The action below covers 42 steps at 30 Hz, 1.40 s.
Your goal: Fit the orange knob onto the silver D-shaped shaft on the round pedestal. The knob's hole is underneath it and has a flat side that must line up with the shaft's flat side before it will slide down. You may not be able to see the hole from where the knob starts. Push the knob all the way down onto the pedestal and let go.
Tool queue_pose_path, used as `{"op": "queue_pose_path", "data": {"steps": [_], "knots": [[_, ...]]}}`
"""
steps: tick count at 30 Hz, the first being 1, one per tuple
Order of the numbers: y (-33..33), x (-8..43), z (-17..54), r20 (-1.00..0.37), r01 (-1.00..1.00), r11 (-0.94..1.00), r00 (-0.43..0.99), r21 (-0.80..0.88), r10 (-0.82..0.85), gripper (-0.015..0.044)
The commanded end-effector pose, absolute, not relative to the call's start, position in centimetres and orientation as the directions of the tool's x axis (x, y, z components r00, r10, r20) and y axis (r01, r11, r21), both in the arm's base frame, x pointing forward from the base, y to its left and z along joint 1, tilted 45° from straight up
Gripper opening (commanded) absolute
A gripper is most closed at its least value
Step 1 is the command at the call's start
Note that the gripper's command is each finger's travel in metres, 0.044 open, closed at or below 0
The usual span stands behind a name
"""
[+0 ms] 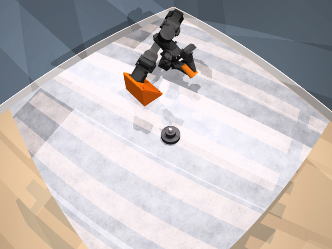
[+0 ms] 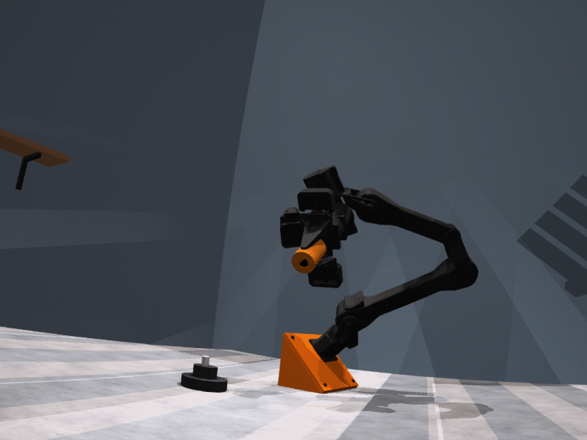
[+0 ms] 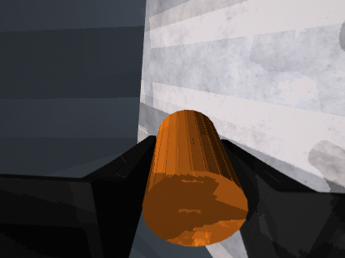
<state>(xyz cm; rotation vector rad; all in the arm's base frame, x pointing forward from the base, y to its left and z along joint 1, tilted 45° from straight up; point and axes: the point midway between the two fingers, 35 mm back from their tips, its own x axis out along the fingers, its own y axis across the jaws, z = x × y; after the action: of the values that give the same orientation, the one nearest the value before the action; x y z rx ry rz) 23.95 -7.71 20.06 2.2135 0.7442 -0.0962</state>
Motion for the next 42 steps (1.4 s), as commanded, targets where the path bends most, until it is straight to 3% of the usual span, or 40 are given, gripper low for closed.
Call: {"op": "queue_pose_path", "data": {"steps": [1, 11, 42], "knots": [[-7.75, 23.89, 20.18, -0.278, 0.521, -0.535, 0.837, 0.665, 0.471, 0.0], [-7.61, 23.76, 19.97, -0.221, 0.448, -0.573, 0.879, 0.686, 0.423, 0.0], [-7.65, 23.84, 19.89, -0.242, 0.471, -0.562, 0.868, 0.68, 0.434, 0.0]]}}
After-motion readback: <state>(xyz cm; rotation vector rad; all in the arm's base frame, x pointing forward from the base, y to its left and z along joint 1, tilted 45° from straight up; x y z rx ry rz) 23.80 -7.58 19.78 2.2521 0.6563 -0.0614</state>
